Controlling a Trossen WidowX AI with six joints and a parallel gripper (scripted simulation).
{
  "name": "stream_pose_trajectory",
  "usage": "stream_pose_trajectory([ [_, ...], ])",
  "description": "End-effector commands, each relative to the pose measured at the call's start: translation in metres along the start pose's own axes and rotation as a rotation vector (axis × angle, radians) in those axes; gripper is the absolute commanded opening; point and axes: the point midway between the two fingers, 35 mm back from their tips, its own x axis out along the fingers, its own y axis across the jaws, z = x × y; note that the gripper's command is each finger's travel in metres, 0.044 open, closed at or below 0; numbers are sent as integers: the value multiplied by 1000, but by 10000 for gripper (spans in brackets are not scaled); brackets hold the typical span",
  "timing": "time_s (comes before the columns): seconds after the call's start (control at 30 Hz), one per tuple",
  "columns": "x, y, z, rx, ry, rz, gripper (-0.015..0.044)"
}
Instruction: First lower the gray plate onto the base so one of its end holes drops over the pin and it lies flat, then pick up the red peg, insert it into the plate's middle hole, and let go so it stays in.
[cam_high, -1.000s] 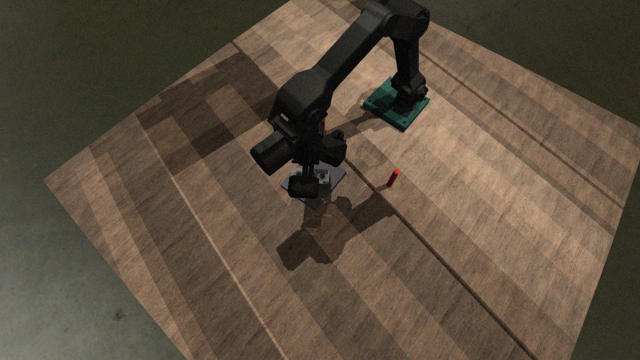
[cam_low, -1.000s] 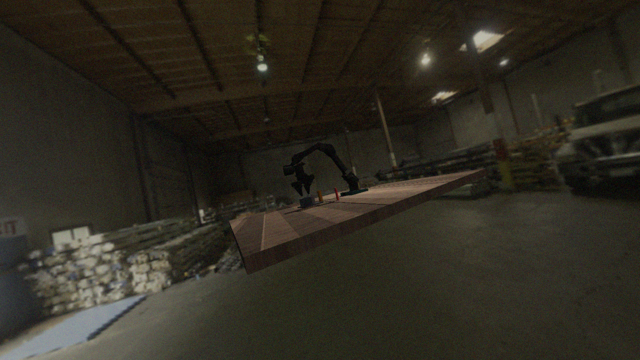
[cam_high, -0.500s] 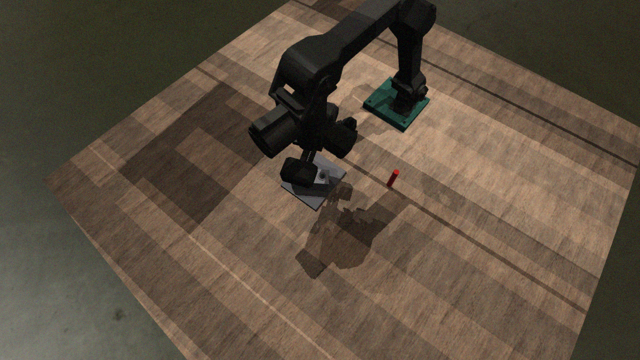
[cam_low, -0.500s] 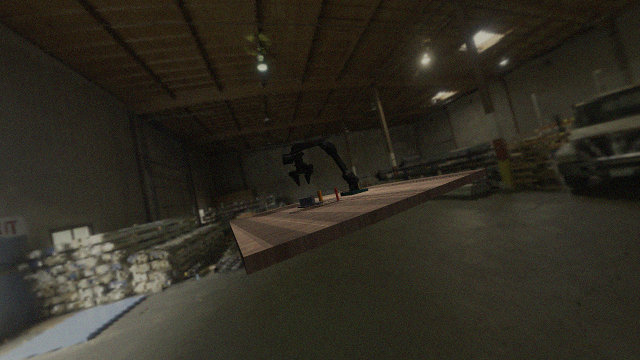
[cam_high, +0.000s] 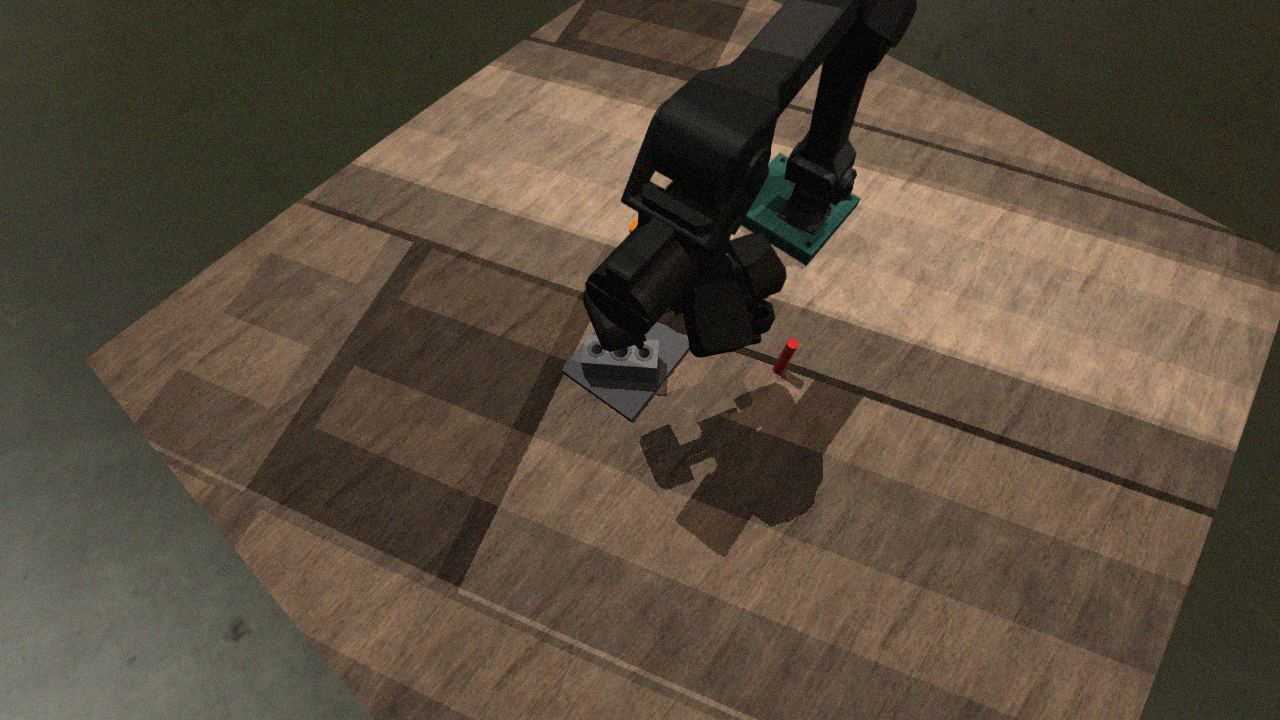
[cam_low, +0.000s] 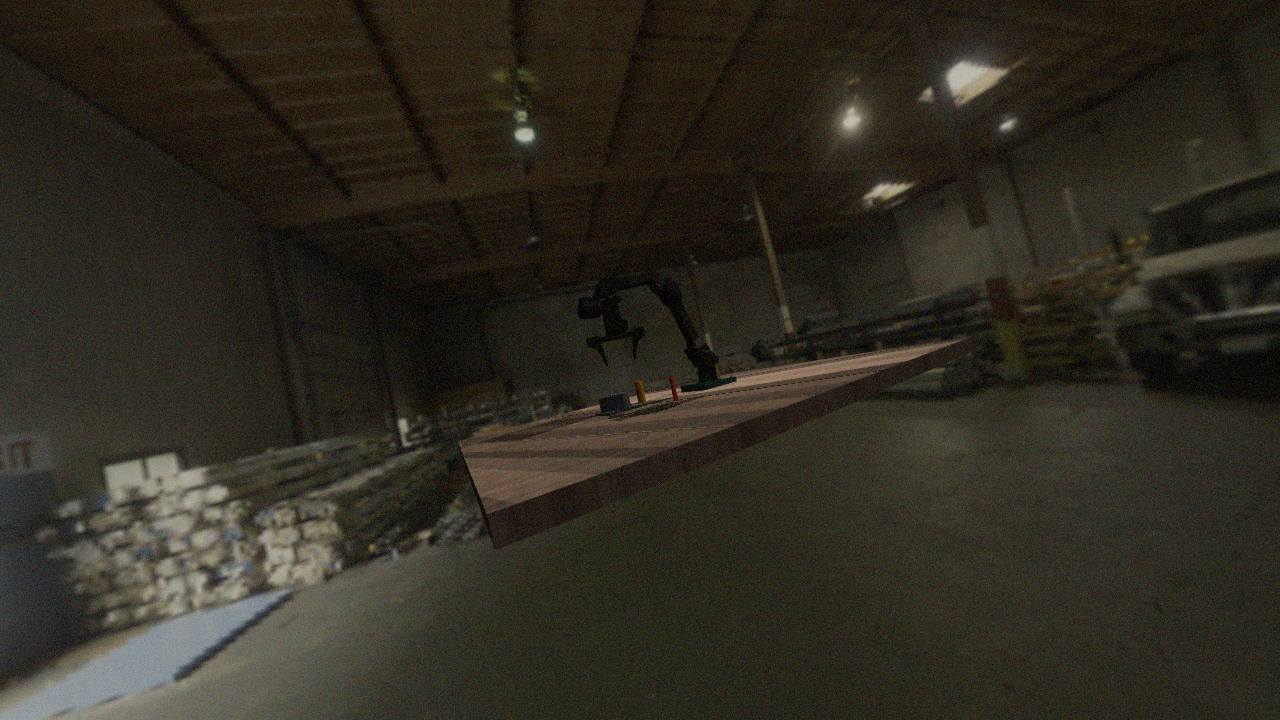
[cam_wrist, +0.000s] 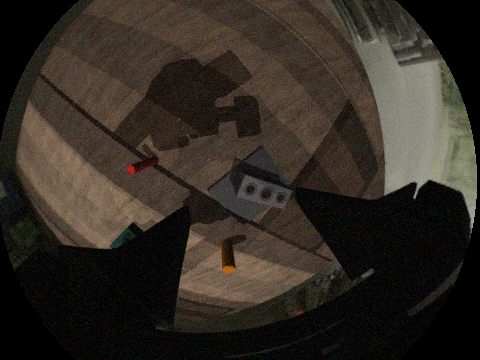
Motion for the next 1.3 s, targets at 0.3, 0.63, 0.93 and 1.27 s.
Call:
stream_pose_trajectory([
  [0.3, 4, 83, 30, 1248, 16, 20, 440],
  [0.63, 6, 120, 35, 1834, 27, 18, 440],
  [0.93, 8, 140, 35, 2218, 35, 14, 440],
  [1.27, 8, 140, 35, 2218, 35, 14, 440],
])
